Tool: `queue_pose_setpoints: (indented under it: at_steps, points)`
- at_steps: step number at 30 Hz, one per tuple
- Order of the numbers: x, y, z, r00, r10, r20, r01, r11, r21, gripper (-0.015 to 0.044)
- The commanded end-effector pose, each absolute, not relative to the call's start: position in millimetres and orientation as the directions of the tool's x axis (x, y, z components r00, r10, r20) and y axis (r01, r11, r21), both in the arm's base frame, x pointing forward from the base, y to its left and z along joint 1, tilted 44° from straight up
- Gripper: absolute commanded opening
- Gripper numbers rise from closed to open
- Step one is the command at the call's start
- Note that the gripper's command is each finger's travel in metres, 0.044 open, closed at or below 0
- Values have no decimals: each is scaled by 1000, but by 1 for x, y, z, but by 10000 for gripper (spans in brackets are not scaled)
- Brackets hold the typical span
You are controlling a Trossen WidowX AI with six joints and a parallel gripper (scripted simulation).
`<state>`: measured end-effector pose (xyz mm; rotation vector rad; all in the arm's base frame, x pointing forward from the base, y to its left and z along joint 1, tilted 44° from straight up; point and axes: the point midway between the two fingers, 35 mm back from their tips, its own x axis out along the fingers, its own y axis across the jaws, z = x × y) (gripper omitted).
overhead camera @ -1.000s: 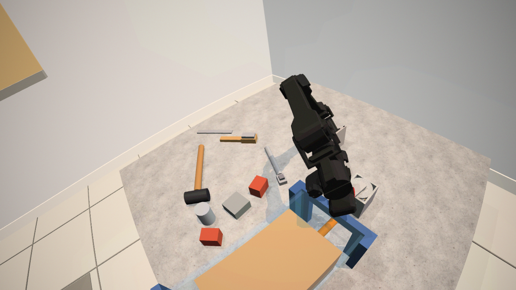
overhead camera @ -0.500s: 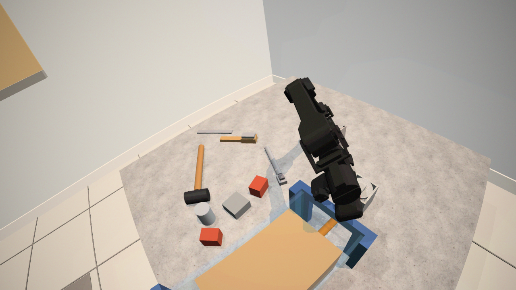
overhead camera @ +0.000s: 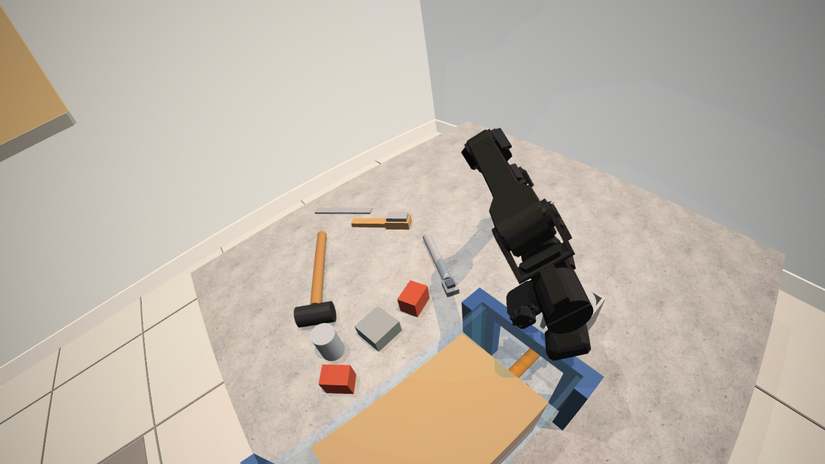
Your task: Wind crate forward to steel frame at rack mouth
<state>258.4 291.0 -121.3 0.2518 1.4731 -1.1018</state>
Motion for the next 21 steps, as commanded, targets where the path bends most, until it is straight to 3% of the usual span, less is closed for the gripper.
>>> queue_pose_setpoints:
  at_steps: [1, 21]
  points:
    - [249, 306, -136, -260, -406, -876, 703, 542, -459, 0]
    - [229, 323, -152, -261, -404, -877, 703, 543, -459, 0]
